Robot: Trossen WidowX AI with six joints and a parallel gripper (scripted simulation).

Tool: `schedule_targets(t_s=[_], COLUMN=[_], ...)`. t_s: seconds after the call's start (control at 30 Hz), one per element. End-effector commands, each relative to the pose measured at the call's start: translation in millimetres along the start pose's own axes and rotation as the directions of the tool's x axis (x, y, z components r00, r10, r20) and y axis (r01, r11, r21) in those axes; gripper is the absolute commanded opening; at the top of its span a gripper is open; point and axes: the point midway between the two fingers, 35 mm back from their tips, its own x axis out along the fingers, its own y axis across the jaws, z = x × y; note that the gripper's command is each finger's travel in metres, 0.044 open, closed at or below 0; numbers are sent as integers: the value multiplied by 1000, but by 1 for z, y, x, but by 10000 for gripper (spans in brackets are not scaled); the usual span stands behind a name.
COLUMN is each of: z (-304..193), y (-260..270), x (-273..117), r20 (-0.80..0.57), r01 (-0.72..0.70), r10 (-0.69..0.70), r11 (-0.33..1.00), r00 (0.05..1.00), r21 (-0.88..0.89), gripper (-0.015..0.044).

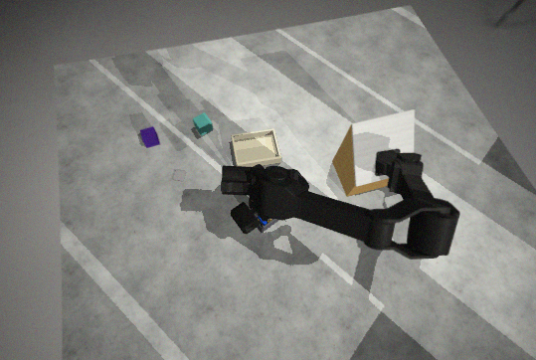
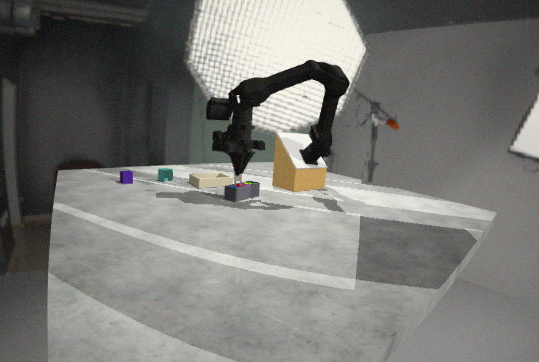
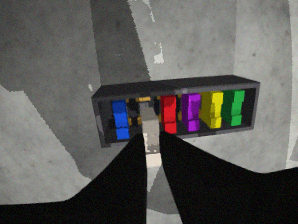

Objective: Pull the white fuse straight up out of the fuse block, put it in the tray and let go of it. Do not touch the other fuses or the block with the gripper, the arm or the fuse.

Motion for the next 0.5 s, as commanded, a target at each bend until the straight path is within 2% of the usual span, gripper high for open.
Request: schedule_targets(t_s=[0.0,0.47], z=[0,0], y=[1,1], x=[-3,-24], r20=[5,5], r01=[0,0], r10=[0,0], r11=[1000,1000], r00=[1000,1000], r21=[-6,-5], gripper=[0,0])
